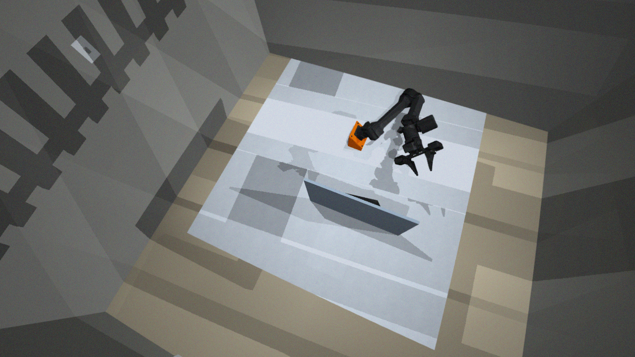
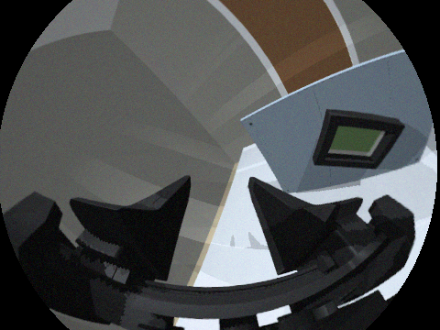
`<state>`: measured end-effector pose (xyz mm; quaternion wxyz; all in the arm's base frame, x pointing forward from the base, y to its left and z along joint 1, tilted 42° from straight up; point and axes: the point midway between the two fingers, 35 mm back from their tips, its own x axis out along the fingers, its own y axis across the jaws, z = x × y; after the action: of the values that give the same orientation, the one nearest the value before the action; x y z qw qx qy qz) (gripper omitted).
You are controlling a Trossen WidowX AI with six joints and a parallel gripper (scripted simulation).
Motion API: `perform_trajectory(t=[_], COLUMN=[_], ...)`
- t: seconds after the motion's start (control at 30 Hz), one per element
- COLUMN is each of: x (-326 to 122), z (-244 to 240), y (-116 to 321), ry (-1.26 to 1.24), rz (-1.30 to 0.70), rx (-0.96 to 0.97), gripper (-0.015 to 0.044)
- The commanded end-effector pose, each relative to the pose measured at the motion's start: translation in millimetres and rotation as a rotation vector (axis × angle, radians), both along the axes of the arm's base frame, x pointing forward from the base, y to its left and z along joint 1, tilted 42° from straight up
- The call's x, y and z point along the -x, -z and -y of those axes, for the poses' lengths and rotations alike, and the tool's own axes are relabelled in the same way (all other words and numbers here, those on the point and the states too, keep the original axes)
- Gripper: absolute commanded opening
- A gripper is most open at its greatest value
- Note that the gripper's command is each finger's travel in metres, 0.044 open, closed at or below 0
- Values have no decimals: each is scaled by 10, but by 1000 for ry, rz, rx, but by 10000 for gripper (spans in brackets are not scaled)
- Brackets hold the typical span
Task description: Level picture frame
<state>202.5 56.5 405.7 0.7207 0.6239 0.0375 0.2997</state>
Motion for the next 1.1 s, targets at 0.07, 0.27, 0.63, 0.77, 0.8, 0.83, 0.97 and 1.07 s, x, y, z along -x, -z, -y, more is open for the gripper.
perform_trajectory(t=[0.07,0.27,0.63,0.77,0.8,0.83,0.97,1.07], x=[-289,-354,-350,-350,-350,-350,-350,-350], z=[490,811,1018,1018,1018,1018,1018,1018], y=[786,1295,1643,1643,1643,1643,1643,1643], ry=[85,154,201,201,201,201,201,201], rz=[-376,-530,-591,-591,-591,-591,-591,-591], rx=[-573,-978,-1261,-1261,-1261,-1261,-1261,-1261], gripper=[260,260,260,260,260,260,260,260])
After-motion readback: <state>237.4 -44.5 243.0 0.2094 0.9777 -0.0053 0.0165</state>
